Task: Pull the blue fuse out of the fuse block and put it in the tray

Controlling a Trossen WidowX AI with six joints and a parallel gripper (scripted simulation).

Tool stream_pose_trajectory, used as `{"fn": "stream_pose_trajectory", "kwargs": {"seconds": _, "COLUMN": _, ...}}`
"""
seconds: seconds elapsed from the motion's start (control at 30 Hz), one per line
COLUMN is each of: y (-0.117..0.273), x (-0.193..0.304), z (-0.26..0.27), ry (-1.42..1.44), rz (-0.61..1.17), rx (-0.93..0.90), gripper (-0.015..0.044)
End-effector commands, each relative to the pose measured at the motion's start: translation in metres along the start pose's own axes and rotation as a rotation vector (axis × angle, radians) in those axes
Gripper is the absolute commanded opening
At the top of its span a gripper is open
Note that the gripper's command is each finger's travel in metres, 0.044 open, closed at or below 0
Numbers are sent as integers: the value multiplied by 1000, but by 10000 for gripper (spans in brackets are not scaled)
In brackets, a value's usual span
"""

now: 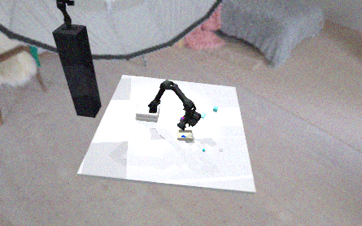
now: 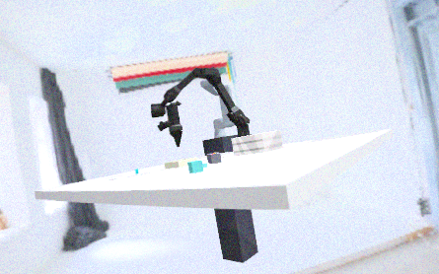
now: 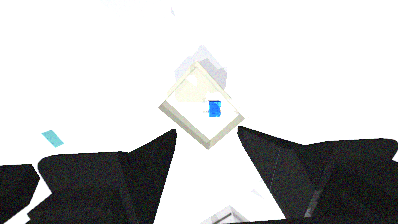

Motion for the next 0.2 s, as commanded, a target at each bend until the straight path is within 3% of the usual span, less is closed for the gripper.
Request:
{"fn": "stream_pose_trajectory", "kwargs": {"seconds": 0.0, "y": 0, "x": 0, "z": 0, "ry": 0, "rz": 0, "rx": 0, "gripper": 330}}
{"fn": "stream_pose_trajectory", "kwargs": {"seconds": 0.17, "y": 0, "x": 0, "z": 0, "ry": 0, "rz": 0, "rx": 0, "gripper": 330}}
Point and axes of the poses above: the point midway between the two fingers, 35 mm back from their tips, its own y axis back along the fingers, its own z axis across the jaws, x = y × z, the point moved 8 cm from there along y, back along the fingers, and after that the axes turned 2 degrees about y, right-handed, at the moved point
